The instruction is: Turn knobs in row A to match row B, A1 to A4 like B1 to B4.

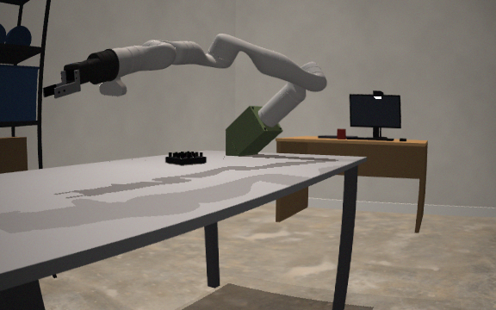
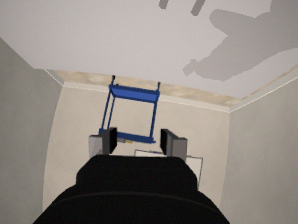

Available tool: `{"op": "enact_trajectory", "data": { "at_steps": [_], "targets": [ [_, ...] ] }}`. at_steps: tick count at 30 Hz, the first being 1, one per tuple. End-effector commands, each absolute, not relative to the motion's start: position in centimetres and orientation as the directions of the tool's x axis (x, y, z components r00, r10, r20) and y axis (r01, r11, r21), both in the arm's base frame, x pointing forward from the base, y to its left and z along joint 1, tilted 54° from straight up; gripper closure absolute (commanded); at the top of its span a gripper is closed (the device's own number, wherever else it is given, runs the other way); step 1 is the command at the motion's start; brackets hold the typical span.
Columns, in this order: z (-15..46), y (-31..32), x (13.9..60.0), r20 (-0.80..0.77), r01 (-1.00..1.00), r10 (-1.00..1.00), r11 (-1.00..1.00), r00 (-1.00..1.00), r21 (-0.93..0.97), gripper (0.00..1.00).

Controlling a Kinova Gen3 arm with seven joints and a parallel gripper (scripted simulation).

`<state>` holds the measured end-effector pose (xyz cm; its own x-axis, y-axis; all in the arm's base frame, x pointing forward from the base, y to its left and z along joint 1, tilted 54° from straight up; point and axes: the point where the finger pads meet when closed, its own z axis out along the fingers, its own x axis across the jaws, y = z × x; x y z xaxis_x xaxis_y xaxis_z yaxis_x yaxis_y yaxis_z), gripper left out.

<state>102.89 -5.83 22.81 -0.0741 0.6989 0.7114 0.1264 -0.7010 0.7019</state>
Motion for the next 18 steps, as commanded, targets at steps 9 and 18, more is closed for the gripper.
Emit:
{"op": "enact_trajectory", "data": {
  "at_steps": [9,18],
  "targets": [
    [22.99,-6.11,102.89,0.711,0.123,0.699,-0.701,-0.073,0.702,0.00],
    [23.14,-6.36,102.90,0.711,0.120,0.700,-0.701,-0.073,0.703,0.00]
  ]
}}
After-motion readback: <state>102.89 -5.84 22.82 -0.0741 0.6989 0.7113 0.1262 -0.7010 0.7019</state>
